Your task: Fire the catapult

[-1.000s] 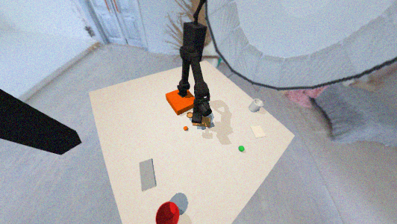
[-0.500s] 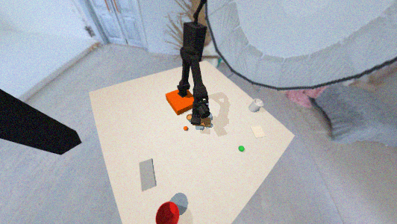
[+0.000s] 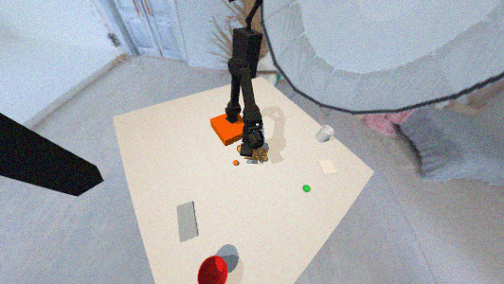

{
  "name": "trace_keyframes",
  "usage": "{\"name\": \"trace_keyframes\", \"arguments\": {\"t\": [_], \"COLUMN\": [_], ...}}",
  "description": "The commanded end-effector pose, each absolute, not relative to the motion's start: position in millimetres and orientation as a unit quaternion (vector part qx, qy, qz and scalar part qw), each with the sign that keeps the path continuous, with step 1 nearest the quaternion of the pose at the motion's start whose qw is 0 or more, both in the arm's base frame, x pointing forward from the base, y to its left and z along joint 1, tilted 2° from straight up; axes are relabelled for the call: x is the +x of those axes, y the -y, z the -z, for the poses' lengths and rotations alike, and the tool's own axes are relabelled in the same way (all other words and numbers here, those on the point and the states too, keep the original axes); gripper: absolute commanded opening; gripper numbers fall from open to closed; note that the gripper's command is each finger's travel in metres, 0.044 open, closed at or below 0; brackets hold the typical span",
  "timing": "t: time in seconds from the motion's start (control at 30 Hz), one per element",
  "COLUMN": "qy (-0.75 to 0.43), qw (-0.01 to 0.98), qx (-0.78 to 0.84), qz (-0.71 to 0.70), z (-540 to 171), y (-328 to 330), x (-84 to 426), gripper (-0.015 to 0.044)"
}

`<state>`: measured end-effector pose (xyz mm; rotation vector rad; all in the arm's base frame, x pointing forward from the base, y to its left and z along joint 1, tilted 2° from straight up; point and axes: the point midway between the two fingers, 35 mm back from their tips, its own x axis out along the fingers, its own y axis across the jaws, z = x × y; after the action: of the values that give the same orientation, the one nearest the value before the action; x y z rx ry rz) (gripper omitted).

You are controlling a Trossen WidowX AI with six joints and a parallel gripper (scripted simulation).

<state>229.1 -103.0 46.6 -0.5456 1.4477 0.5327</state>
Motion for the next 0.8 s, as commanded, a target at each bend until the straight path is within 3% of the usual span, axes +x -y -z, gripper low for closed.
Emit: {"name": "trace_keyframes", "arguments": {"t": [0.0, 0.2, 0.37, 0.53, 0.77], "qy": [-0.648, -0.647, -0.645, -0.644, -0.644], "qw": [0.682, 0.684, 0.685, 0.686, 0.687], "qx": [-0.245, -0.241, -0.244, -0.246, -0.244], "qz": [-0.234, -0.235, -0.233, -0.232, -0.234], "z": [-72.2, -59.3, -118.6, -167.0, -130.2], "y": [114.7, 109.0, 113.0, 111.0, 75.4], "x": [208.9, 220.1, 222.7, 215.0, 267.2], "gripper": [0.0157, 0.0315, 0.0440, 0.0440, 0.0440]}}
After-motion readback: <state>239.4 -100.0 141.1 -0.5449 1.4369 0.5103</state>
